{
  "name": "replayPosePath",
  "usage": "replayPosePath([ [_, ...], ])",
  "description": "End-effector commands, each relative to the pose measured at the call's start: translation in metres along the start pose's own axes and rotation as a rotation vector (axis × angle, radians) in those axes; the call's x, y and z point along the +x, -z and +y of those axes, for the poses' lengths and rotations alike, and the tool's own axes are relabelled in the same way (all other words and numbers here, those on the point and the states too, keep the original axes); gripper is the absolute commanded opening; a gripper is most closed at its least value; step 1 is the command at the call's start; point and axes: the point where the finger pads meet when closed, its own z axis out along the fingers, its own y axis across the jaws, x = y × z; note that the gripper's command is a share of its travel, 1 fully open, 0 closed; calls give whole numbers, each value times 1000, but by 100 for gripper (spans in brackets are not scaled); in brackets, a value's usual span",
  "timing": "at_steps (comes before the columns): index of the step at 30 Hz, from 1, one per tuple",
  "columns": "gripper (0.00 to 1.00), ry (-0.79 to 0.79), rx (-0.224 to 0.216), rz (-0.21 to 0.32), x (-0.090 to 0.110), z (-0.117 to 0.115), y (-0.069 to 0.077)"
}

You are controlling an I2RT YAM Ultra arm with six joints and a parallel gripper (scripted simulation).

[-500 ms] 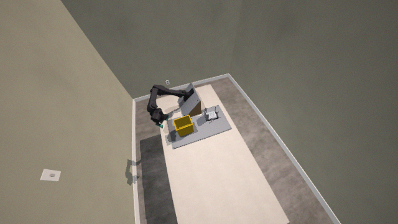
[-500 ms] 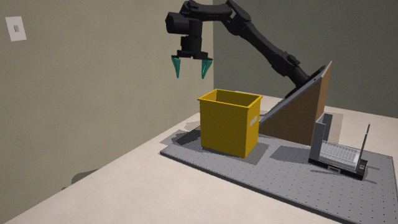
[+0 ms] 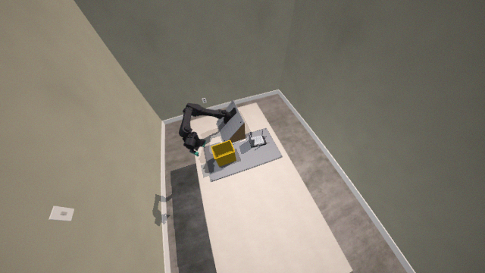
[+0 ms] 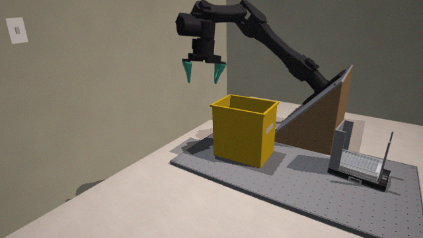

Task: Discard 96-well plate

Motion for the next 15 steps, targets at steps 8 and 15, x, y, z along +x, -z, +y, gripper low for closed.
replayPosePath([
  [8, 100, 163, -8, 33, 27, 0, 5],
  [15, 100, 367, -1, 61, 59, -5, 4],
])
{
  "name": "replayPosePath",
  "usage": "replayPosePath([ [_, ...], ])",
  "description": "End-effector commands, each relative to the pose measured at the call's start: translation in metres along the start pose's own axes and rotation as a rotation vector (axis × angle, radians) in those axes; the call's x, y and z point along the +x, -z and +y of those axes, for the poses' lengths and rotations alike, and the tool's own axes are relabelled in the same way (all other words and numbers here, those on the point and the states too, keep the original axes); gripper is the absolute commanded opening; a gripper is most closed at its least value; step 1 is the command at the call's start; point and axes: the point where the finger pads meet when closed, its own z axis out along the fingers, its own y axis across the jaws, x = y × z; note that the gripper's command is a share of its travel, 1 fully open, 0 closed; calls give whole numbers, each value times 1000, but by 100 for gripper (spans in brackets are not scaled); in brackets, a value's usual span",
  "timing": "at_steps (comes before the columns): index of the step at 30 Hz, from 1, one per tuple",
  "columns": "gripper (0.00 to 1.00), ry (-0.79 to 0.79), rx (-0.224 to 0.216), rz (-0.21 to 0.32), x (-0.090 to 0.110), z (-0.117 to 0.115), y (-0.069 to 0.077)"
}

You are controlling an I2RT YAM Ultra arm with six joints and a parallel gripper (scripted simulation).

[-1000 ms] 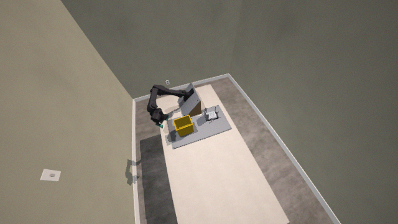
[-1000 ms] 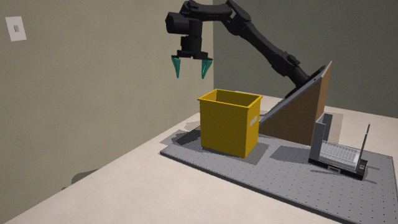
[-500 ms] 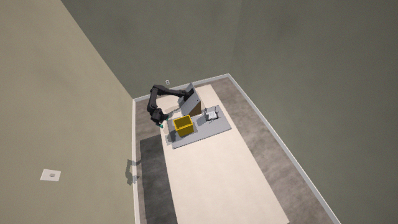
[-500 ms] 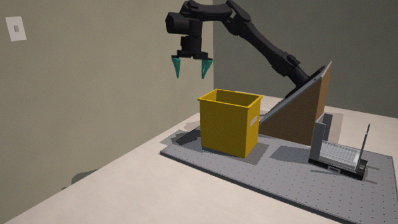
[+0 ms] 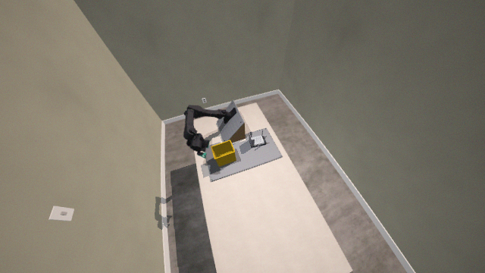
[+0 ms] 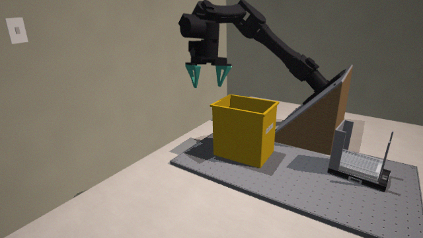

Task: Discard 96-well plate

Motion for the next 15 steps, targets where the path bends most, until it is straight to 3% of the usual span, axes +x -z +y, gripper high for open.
replayPosePath([
  [1, 100, 130, -18, 21, 16, 3, 8],
  [4, 100, 135, -18, 22, 19, 3, 7],
  [15, 100, 444, -14, 59, 69, 3, 7],
])
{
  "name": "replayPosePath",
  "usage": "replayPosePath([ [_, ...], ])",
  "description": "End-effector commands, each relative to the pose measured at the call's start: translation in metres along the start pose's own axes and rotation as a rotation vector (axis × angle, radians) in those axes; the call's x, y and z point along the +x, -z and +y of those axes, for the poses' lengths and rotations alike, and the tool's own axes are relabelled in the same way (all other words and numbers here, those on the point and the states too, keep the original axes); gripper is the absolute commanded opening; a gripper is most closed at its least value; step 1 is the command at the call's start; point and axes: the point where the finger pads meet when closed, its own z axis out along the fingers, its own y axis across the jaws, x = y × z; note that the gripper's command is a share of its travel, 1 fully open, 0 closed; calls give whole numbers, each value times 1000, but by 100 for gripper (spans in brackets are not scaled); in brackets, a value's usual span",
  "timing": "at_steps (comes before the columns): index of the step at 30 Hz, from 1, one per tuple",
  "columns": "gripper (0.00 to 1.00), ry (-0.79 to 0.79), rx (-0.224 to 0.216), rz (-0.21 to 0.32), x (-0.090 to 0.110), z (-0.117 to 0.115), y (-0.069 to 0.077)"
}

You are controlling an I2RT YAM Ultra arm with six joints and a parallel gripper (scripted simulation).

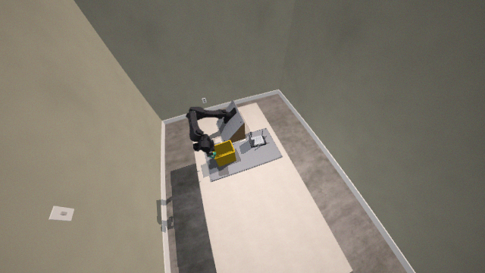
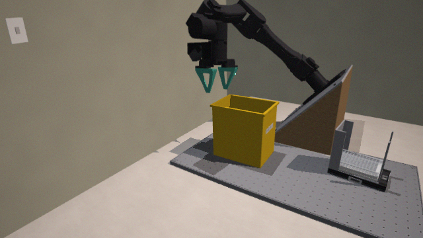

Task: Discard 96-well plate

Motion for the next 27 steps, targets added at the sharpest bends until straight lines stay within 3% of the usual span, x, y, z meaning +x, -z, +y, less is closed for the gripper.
replayPosePath([
  [1, 100, 123, -25, 12, 15, 6, 9],
  [6, 100, 195, -25, 20, 27, 10, 9],
  [20, 100, 604, -26, 57, 91, 21, 8],
  [23, 100, 610, -26, 58, 93, 22, 8],
  [27, 100, 743, -27, 68, 113, 23, 8],
])
